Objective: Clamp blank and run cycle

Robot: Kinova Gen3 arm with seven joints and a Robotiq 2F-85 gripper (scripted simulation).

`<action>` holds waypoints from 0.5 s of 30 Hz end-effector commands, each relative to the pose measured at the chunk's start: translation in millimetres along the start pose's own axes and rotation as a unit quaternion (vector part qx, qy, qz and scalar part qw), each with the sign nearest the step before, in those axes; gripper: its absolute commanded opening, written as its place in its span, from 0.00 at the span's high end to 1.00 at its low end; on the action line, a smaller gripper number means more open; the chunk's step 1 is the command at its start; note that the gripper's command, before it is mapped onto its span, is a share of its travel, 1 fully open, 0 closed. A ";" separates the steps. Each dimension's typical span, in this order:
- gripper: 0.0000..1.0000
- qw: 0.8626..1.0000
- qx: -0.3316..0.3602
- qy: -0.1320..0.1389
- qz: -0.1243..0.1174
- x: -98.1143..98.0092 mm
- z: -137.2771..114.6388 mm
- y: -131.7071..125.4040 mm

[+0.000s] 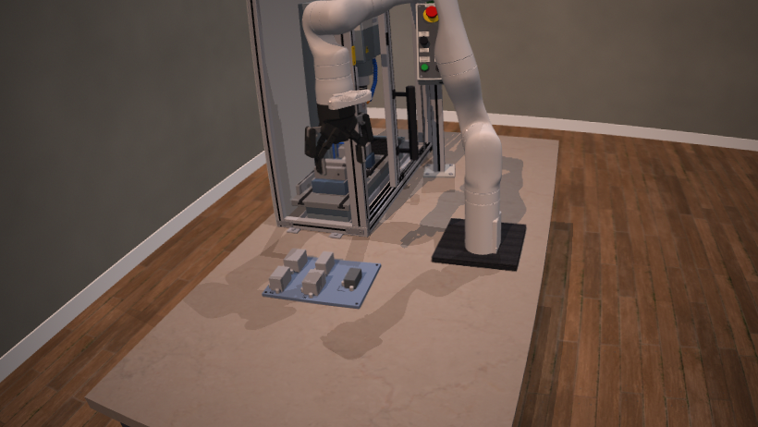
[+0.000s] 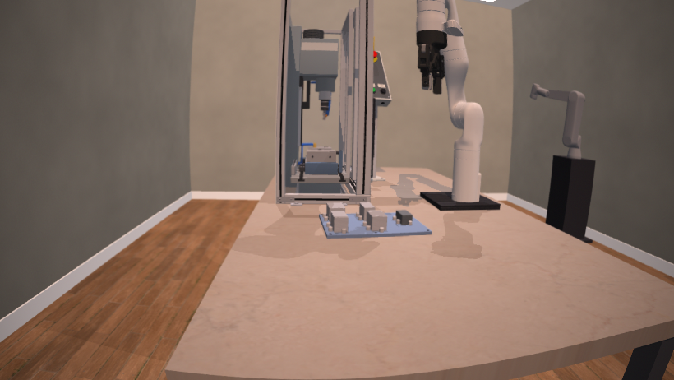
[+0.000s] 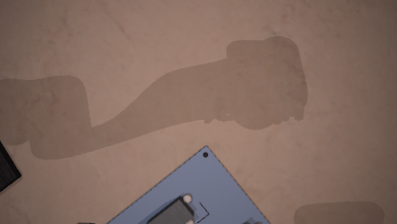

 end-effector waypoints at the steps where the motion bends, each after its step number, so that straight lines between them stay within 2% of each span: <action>1: 0.00 0.999 0.035 -0.003 0.000 -0.5 -0.7 0.1; 10: 0.00 0.999 0.035 -0.003 0.000 -0.5 -0.7 0.1; 15: 0.00 0.989 0.149 -0.003 0.000 -0.5 -0.7 0.1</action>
Point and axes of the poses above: the point where the finger pads meet when closed, its own x axis out along the fingers, its own y axis across the jaws, z = x × y, the point moved 9 cm from there along -x, back along the fingers, and after that the axes turned 9 degrees about x, right-handed, at the moved point
